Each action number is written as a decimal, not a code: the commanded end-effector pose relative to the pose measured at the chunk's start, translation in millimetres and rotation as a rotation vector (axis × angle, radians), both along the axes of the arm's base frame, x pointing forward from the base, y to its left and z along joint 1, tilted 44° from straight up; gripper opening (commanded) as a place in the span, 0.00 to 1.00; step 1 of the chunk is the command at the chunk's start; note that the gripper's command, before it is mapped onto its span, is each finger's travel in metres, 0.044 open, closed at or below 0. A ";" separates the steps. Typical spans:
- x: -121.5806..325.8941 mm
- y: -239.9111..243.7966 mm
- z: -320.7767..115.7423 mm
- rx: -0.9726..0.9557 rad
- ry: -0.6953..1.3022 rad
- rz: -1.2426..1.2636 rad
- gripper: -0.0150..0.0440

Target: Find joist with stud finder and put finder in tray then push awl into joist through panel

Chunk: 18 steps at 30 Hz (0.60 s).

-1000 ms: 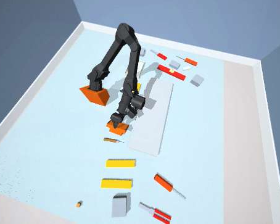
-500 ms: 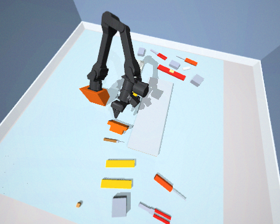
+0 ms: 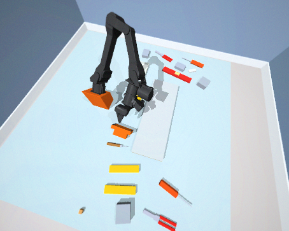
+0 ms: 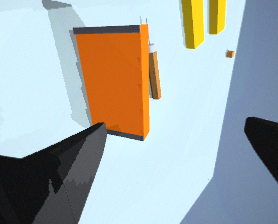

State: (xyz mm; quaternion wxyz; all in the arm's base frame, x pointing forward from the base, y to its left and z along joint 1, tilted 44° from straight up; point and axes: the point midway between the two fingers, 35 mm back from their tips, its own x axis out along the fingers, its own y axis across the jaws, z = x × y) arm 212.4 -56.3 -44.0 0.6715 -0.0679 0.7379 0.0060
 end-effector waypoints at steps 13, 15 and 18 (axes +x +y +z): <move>0.9 -9.3 -26.1 0.295 0.104 0.433 1.00; 1.2 -12.6 -34.2 0.394 0.097 0.563 1.00; 1.0 -17.8 -46.9 0.543 0.047 0.745 1.00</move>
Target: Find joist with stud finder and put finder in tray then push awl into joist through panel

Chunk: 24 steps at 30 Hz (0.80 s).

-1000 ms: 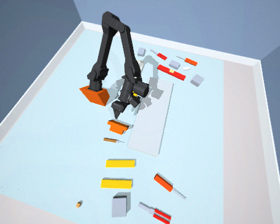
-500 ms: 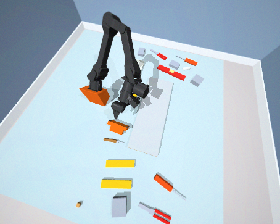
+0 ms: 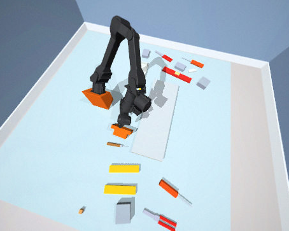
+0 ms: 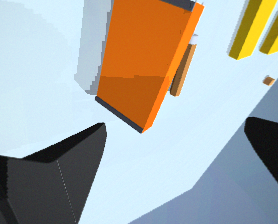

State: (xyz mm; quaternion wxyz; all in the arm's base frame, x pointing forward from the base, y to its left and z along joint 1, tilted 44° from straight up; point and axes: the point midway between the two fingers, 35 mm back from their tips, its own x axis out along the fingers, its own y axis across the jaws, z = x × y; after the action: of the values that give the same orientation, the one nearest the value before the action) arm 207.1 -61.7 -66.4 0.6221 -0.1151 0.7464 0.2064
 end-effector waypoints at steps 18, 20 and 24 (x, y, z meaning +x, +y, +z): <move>3.3 -33.4 -72.7 0.804 -0.533 0.874 1.00; 3.1 -34.5 -75.2 0.815 -0.587 0.934 1.00; 2.8 -35.4 -77.2 0.821 -0.642 1.005 1.00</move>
State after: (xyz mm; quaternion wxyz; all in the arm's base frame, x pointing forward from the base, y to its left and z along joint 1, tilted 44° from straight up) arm 202.0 -77.5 -115.6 0.5989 -0.1650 0.5119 0.5934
